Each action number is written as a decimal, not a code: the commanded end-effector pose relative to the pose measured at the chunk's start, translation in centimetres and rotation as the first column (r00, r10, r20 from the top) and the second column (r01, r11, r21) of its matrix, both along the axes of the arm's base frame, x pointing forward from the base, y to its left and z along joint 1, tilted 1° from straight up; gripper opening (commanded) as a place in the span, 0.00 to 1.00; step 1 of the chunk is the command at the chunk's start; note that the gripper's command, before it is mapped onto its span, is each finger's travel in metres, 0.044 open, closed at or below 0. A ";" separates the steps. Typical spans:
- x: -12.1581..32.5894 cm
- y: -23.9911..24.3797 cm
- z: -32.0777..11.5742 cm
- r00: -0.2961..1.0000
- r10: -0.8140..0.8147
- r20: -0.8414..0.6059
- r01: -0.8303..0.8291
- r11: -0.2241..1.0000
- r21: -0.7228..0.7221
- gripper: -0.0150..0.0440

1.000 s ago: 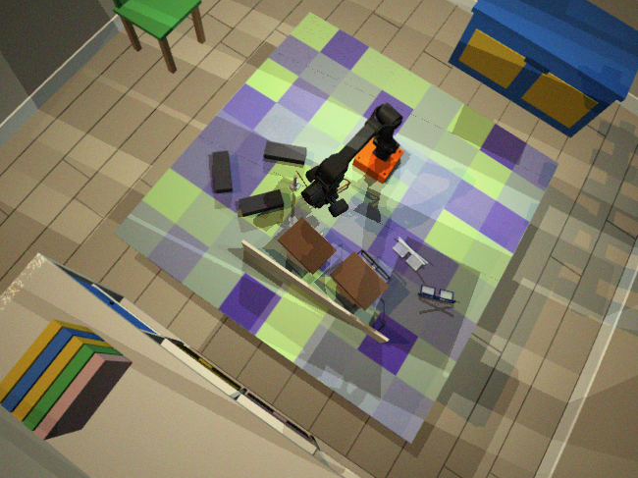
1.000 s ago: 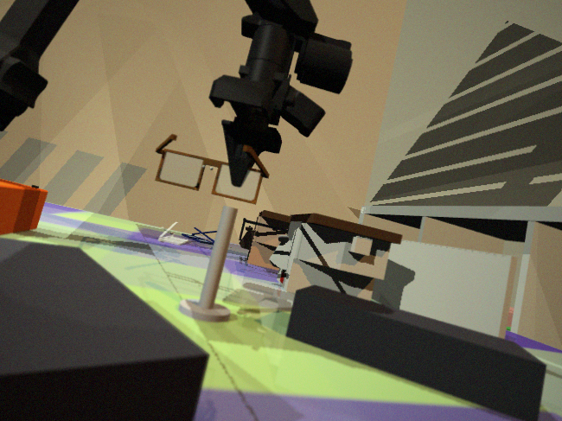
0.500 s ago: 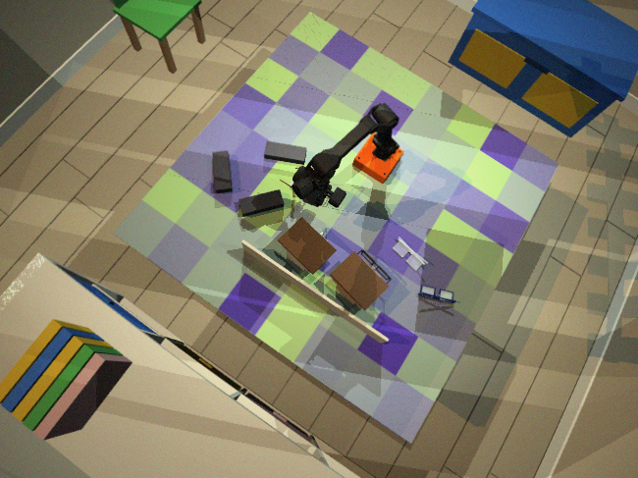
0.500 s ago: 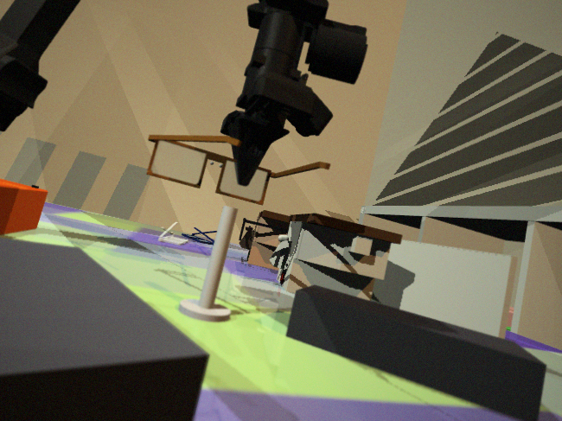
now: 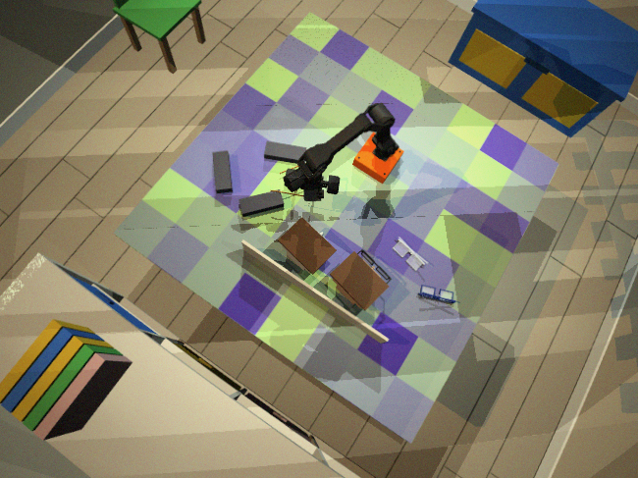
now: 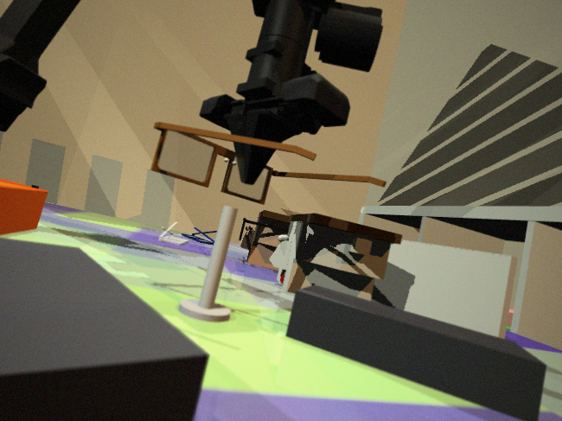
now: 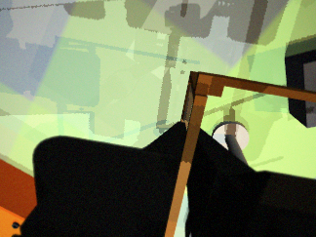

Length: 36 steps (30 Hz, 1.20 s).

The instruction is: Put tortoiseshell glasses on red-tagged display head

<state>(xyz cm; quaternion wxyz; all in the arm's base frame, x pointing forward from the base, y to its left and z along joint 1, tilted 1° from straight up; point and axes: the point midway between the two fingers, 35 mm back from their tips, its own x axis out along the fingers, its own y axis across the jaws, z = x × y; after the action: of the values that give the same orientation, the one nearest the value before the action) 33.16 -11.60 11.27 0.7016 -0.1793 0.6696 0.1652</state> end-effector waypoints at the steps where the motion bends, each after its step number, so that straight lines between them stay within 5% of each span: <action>1: 0.2 -0.6 0.2 0.997 0.075 0.006 -0.075 0.997 -0.007 0.25; 19: 0.5 -0.7 -5.7 0.997 0.075 0.006 -0.075 0.997 -0.007 0.25; 36: 0.9 0.2 -5.8 0.997 0.075 0.006 -0.075 0.997 -0.006 0.25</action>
<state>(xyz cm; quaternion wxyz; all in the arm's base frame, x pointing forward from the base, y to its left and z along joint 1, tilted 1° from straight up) 33.90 -11.65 5.54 0.6958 -0.2075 0.6608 0.1900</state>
